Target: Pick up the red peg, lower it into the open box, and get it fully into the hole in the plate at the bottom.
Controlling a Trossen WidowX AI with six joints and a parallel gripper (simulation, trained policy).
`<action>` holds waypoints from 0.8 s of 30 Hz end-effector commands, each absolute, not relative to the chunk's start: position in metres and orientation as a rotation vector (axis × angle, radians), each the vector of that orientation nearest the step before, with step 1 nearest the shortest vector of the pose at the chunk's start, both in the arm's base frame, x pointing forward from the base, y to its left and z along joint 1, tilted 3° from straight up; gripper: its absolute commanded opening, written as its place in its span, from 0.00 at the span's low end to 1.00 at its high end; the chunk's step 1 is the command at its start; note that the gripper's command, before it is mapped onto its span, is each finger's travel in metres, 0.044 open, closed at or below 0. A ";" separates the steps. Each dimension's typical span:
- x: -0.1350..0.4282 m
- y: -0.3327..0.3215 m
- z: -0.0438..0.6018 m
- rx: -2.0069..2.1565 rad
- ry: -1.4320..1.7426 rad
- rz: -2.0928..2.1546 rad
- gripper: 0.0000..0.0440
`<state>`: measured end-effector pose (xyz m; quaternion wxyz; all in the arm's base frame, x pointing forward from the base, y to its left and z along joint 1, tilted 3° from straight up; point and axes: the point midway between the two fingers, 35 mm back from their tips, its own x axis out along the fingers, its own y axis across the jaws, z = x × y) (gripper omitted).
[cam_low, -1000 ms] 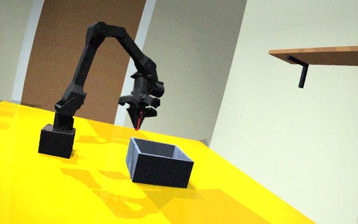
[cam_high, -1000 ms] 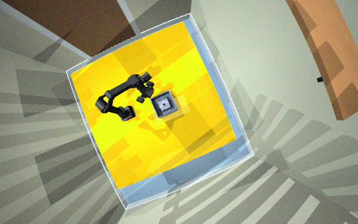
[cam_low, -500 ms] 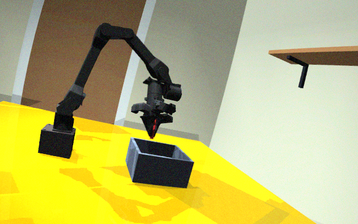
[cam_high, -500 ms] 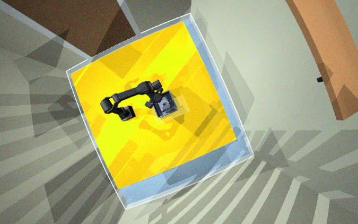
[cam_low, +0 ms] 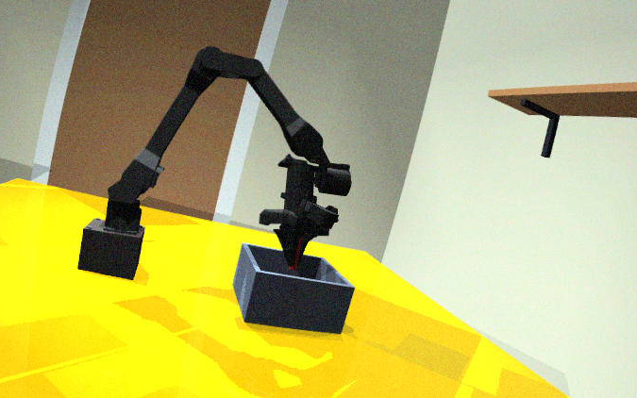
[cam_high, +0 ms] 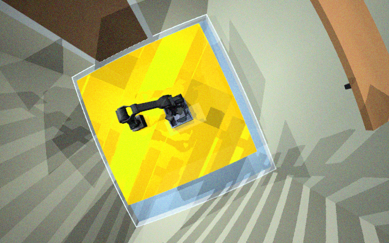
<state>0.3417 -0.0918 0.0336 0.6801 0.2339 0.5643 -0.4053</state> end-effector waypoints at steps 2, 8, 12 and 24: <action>0.341 -0.093 0.019 0.519 1.313 -0.866 0.22; 0.350 -0.103 0.013 0.504 1.333 -0.817 0.39; 0.364 -0.108 0.017 0.530 1.332 -0.797 0.60; 0.420 -0.111 0.038 0.610 1.296 -0.675 1.00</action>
